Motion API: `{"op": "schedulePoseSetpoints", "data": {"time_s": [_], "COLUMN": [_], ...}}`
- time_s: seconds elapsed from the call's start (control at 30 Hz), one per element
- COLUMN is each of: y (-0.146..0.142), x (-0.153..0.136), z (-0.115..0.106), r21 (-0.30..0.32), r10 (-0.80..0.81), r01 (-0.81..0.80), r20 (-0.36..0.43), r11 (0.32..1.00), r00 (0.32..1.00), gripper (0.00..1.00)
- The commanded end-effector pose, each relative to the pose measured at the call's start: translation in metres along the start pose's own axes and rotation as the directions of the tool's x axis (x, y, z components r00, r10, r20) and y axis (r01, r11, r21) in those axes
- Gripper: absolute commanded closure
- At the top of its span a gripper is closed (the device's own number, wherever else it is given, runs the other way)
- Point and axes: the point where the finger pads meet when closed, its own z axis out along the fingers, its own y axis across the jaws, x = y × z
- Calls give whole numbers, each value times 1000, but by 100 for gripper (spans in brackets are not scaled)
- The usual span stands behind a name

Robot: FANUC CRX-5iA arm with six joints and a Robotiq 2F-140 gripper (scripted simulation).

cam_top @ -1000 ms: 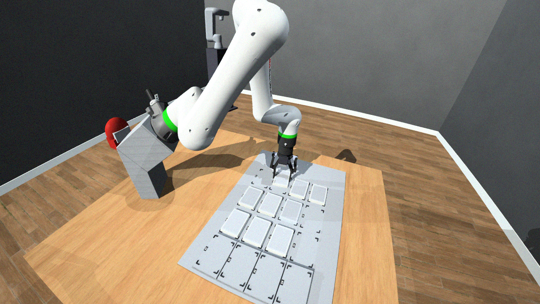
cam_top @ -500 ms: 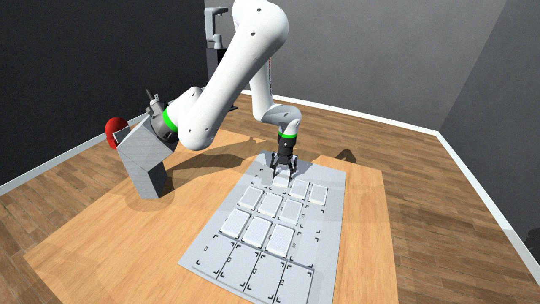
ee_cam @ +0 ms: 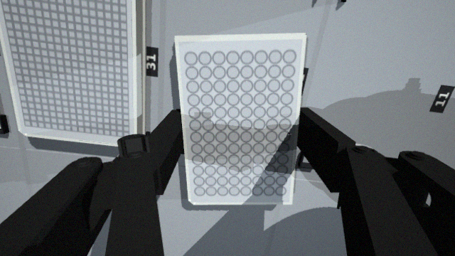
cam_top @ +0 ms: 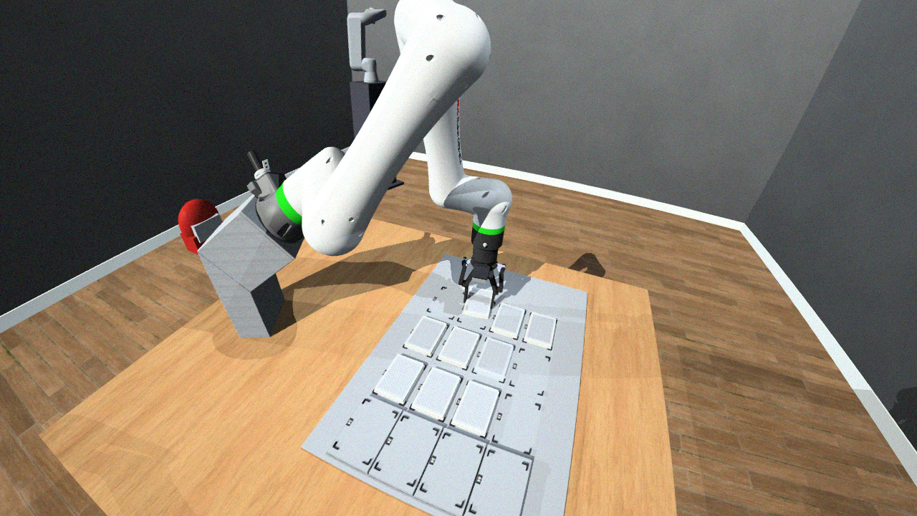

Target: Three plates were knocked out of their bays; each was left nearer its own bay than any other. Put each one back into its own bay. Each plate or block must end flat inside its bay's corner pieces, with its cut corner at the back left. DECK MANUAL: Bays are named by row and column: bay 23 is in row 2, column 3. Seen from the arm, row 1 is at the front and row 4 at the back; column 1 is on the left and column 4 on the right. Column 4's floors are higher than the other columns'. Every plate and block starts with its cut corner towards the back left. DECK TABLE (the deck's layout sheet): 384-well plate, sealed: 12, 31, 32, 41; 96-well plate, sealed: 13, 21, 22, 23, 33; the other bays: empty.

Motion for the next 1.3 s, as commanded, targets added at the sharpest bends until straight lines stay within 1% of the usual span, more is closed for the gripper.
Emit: {"op": "schedulePoseSetpoints", "data": {"time_s": [0.0, 1.1, 1.13, 1.27], "y": [-1, -1, -1, -1], "x": [0, 0, 0, 0], "z": [0, 0, 0, 0], "r21": [1, 1, 1, 1], "r10": [0, 0, 0, 0], "r01": [0, 0, 0, 0], "r20": [1, 1, 1, 1], "r11": [1000, 1000, 1000, 1000], "r00": [1000, 1000, 1000, 1000], "gripper": [41, 43, 90, 90]}}
